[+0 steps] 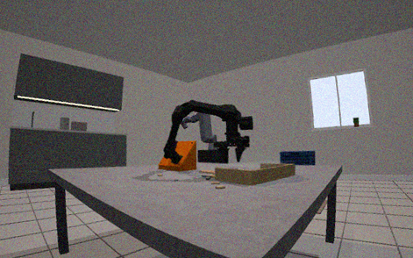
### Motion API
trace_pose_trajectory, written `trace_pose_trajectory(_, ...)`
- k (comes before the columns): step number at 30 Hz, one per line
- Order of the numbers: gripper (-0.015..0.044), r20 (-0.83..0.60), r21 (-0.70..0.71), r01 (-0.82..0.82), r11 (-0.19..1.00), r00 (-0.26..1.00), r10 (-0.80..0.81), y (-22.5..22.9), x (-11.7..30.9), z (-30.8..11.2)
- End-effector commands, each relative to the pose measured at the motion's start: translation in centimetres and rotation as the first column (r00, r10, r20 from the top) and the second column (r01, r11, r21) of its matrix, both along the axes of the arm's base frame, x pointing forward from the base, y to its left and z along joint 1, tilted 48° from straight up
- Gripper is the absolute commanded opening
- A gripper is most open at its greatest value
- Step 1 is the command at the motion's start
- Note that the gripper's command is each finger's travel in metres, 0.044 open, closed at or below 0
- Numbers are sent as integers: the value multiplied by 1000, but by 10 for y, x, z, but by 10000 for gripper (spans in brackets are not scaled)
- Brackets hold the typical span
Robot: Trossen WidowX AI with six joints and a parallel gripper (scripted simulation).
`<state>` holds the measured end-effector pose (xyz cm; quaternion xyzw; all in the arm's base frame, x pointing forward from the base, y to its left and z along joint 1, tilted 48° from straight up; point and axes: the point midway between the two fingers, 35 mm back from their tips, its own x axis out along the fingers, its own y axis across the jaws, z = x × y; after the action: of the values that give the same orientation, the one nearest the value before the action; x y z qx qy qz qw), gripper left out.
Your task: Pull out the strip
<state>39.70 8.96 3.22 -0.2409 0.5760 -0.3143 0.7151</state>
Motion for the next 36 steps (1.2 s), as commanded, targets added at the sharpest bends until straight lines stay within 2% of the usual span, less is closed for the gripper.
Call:
trace_pose_trajectory(1, 256, 4, -1, -4, 1000, 1000, 4, -4, 4, -2)
trace_pose_trajectory(33, 250, 5, -3, -3, 1000, 1000, 3, -38, 11, -33)
trace_pose_trajectory(36, 171, 8, 2, 3, 1000, 1000, -3, -36, 11, -31)
